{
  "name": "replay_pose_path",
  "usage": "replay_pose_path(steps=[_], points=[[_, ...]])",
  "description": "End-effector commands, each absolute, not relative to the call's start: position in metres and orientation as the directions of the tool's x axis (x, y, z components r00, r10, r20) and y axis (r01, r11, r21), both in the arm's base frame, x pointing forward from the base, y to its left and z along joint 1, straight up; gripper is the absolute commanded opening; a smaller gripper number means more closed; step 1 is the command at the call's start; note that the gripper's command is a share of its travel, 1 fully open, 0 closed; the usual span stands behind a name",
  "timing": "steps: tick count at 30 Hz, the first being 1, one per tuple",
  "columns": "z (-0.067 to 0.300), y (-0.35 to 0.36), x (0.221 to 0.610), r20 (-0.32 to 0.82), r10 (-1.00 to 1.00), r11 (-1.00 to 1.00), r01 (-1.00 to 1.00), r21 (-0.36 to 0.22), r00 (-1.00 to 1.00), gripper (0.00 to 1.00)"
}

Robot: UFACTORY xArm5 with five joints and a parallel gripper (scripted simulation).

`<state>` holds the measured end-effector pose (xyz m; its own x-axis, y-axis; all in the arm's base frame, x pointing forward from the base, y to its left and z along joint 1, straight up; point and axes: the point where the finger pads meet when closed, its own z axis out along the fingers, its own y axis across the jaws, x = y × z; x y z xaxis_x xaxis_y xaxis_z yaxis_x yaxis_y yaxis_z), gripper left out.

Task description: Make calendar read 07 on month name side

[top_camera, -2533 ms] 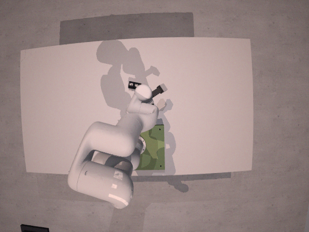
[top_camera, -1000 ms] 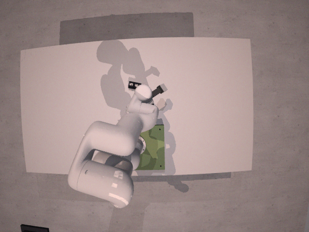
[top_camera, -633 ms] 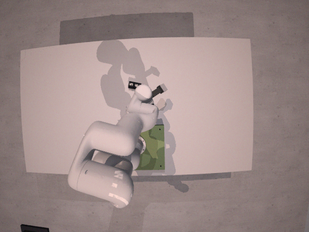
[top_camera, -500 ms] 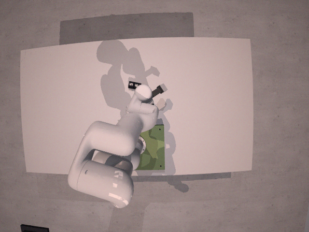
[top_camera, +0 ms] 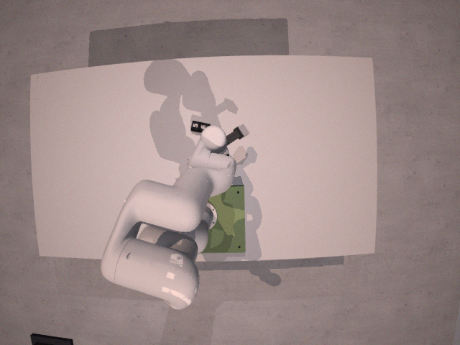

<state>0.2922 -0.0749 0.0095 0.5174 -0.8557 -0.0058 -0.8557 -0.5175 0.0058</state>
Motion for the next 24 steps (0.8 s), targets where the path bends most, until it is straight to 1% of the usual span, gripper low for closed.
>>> replay_pose_path(steps=[1,14,24], points=[[0.01,-0.075,0.293,-0.004,-0.856,-0.517,-0.856,0.004,0.517,1.0],[0.012,-0.075,0.293,-0.004,-0.856,-0.517,-0.856,0.004,0.517,1.0],[0.04,-0.075,0.293,-0.004,-0.856,-0.517,-0.856,0.004,0.517,1.0]])
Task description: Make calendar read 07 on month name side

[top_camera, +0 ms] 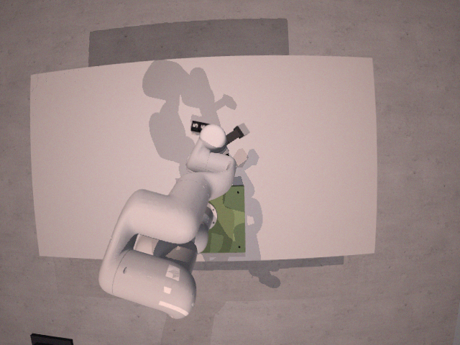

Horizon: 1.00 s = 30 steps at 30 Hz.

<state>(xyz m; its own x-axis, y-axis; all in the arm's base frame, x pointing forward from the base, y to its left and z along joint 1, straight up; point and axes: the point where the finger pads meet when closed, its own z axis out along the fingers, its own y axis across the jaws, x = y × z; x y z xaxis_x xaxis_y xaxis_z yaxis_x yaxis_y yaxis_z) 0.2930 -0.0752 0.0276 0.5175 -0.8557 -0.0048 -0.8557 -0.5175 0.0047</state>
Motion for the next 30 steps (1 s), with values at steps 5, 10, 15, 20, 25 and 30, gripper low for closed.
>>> replay_pose_path(steps=[5,10,15,20,25,30], points=[[0.061,-0.075,0.294,-0.004,-0.856,-0.517,-0.856,0.004,0.517,1.0],[0.07,-0.075,0.294,-0.004,-0.856,-0.517,-0.856,0.004,0.517,1.0],[0.07,-0.075,0.294,-0.004,-0.856,-0.517,-0.856,0.004,0.517,1.0],[0.07,-0.075,0.294,-0.004,-0.856,-0.517,-0.856,0.004,0.517,1.0],[0.07,-0.075,0.294,-0.004,-0.855,-0.519,-0.855,0.004,0.519,1.0],[0.071,-0.074,0.296,-0.004,-0.824,-0.567,-0.824,0.004,0.567,1.0]])
